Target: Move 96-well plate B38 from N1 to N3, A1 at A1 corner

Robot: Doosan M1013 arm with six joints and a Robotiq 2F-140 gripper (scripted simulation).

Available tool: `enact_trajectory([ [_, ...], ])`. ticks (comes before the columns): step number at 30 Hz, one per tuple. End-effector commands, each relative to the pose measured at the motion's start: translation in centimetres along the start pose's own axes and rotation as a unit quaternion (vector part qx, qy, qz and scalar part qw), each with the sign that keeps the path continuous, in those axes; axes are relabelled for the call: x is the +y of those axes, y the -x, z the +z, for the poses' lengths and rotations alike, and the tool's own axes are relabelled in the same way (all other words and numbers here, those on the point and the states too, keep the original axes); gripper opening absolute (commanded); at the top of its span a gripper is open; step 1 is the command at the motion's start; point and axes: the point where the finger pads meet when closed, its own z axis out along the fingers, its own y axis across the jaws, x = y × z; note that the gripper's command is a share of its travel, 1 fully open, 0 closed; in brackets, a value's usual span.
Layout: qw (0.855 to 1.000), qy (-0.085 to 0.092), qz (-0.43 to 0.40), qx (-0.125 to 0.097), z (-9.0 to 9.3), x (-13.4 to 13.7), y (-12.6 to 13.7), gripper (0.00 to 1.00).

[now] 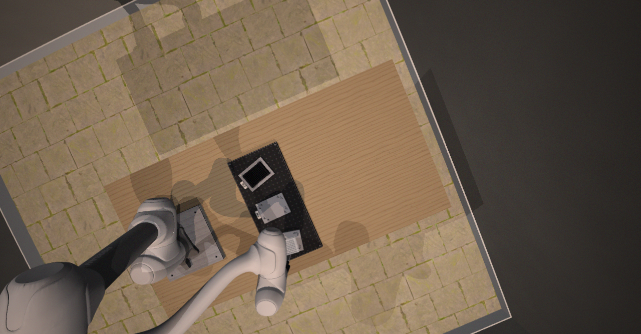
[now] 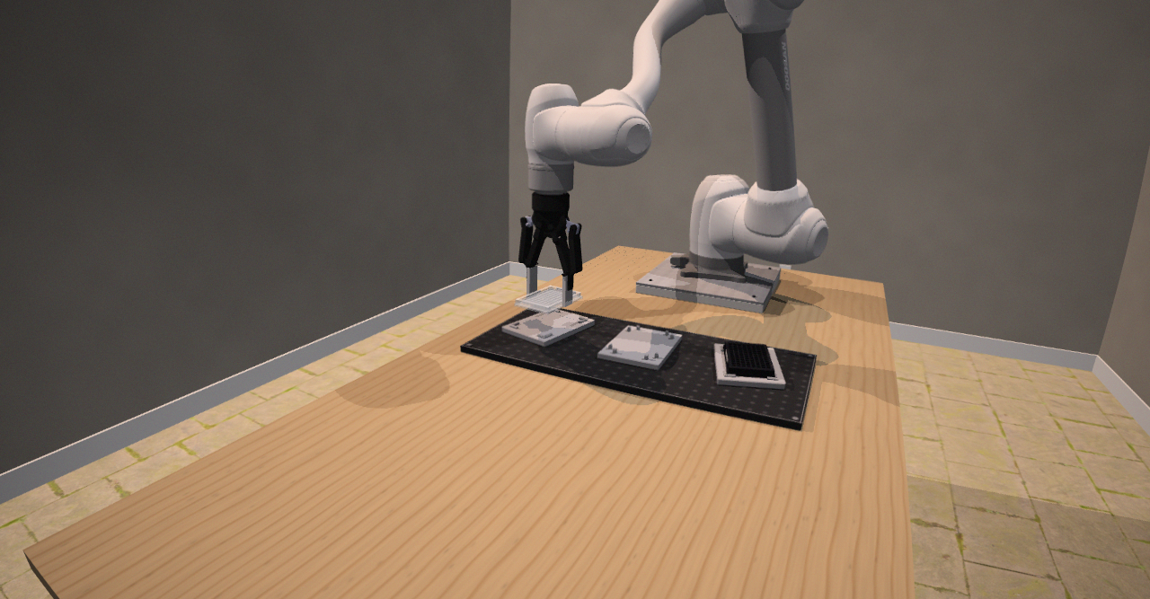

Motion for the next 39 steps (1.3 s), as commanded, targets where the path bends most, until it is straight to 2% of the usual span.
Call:
enact_trajectory([
  [1, 1.0, -0.001, -0.013, 0.0, 0.0, 0.0, 0.0, 0.0],
  [8, 0.997, -0.001, -0.072, 0.0, 0.0, 0.0, 0.0, 0.0],
  [21, 0.997, -0.001, -0.073, 0.0, 0.0, -1.1, 0.1, 0.0],
  [27, 0.997, -0.001, -0.073, 0.0, 0.0, -3.6, 0.3, 0.0],
  [33, 0.997, -0.001, -0.073, 0.0, 0.0, -7.3, 0.6, 0.0],
  [35, 0.997, -0.001, -0.073, 0.0, 0.0, -7.3, 0.6, 0.0],
  [39, 0.997, -0.001, -0.073, 0.0, 0.0, -10.2, 0.9, 0.0],
])
